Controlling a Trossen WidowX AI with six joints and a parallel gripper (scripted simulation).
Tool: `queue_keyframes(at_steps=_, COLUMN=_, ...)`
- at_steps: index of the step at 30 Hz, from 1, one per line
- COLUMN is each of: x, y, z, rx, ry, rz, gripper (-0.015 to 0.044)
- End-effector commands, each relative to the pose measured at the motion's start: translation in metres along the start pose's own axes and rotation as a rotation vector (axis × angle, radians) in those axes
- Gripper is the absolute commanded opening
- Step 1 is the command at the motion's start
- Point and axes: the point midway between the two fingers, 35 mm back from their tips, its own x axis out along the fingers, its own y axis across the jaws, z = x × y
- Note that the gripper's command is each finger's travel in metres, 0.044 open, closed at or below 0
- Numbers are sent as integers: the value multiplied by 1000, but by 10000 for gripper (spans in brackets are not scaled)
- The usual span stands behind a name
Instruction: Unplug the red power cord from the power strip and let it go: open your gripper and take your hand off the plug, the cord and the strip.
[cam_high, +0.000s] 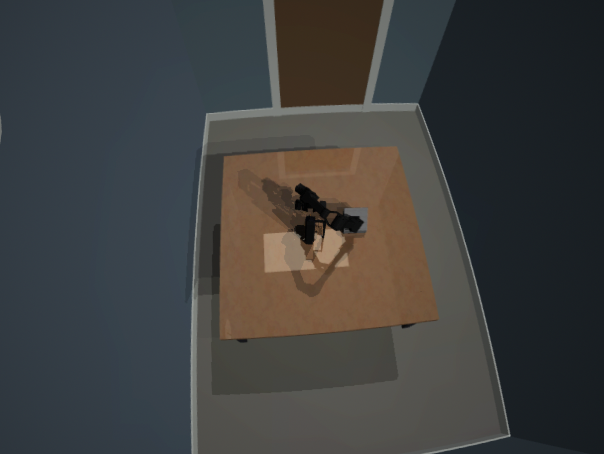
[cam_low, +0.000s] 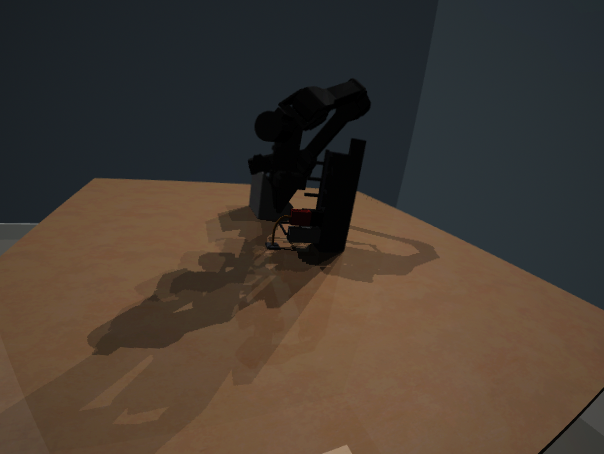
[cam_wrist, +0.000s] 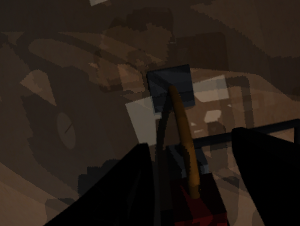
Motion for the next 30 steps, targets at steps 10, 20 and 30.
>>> queue_keyframes(at_steps=10, x=-4, y=0, z=-12, rx=-33, ry=21, rz=-7, gripper=160)
queue_keyframes(at_steps=20, x=-5, y=0, z=-28, rx=-33, ry=22, rz=-7, gripper=160)
queue_keyframes(at_steps=30, x=-5, y=-1, z=-45, rx=-33, ry=24, rz=-7, gripper=160)
